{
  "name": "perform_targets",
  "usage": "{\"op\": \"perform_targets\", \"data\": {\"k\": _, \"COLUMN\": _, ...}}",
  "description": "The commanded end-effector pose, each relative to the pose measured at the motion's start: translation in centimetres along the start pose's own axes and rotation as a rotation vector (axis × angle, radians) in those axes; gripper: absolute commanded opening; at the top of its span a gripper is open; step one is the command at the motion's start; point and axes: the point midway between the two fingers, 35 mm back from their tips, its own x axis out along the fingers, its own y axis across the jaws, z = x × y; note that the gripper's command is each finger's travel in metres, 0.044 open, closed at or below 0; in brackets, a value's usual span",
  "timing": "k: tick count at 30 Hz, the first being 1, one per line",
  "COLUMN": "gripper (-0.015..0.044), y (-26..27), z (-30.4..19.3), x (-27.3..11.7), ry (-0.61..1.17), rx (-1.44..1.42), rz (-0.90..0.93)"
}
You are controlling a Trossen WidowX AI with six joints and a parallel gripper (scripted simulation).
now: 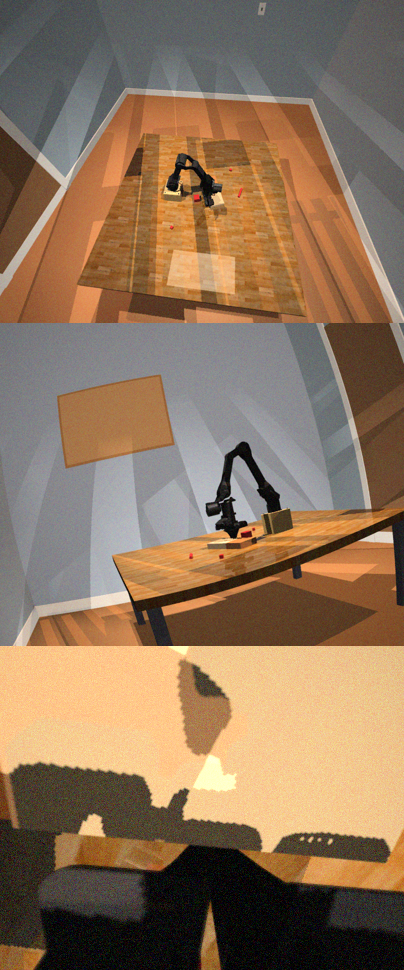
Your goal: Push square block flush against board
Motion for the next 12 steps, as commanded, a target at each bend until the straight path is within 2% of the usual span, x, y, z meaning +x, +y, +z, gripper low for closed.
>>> {"op": "perform_targets", "data": {"k": 1, "gripper": 0.0, "y": 0.1, "z": 1.0, "x": -0.1, "ry": -0.011, "rx": -0.001, "rz": -0.001}}
{"op": "perform_targets", "data": {"k": 12, "gripper": 0.0, "y": 0.0, "z": 0.2, "x": -0.1, "ry": -0.01, "rx": -0.001, "rz": -0.001}}
